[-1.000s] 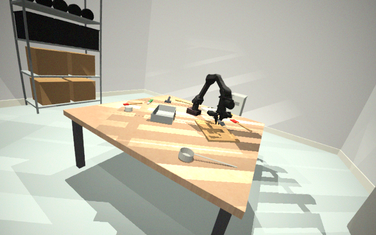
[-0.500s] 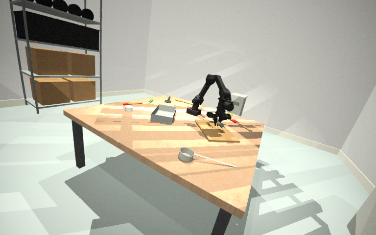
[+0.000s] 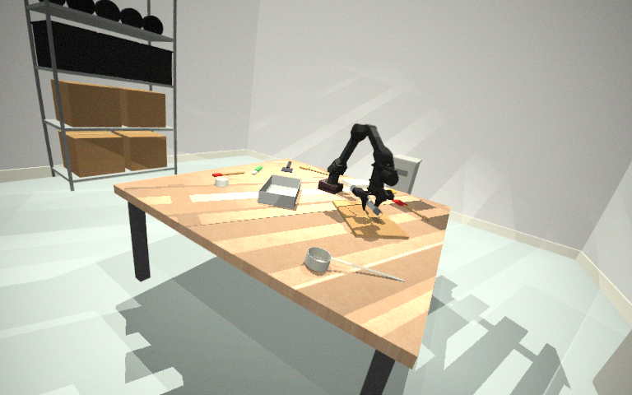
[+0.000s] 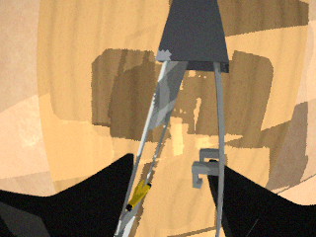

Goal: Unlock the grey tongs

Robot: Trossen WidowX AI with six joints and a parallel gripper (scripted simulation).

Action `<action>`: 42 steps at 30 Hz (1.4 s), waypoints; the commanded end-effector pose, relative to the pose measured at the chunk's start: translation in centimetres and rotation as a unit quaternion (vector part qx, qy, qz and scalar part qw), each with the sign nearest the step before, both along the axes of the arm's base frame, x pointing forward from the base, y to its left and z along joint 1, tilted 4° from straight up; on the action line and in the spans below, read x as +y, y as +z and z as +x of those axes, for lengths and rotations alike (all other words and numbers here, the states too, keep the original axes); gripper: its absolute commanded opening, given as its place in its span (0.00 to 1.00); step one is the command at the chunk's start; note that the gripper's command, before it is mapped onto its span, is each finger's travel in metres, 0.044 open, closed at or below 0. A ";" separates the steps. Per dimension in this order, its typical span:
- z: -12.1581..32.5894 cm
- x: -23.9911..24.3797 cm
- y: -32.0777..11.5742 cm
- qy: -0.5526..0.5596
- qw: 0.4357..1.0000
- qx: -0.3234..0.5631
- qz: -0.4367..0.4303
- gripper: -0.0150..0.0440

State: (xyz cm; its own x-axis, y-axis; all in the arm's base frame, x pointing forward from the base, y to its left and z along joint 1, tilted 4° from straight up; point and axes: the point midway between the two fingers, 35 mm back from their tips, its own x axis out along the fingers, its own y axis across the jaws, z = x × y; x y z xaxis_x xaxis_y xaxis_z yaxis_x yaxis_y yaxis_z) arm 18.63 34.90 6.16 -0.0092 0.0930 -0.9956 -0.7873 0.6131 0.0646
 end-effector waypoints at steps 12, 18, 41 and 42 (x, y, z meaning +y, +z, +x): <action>3.2 -1.5 2.2 -0.005 1.000 -0.004 0.001 1.00; 9.8 -7.2 7.9 -0.002 1.000 -0.005 -0.002 1.00; 11.7 -11.1 14.4 -0.007 1.000 -0.013 0.004 1.00; 11.7 -11.1 14.4 -0.007 1.000 -0.013 0.004 1.00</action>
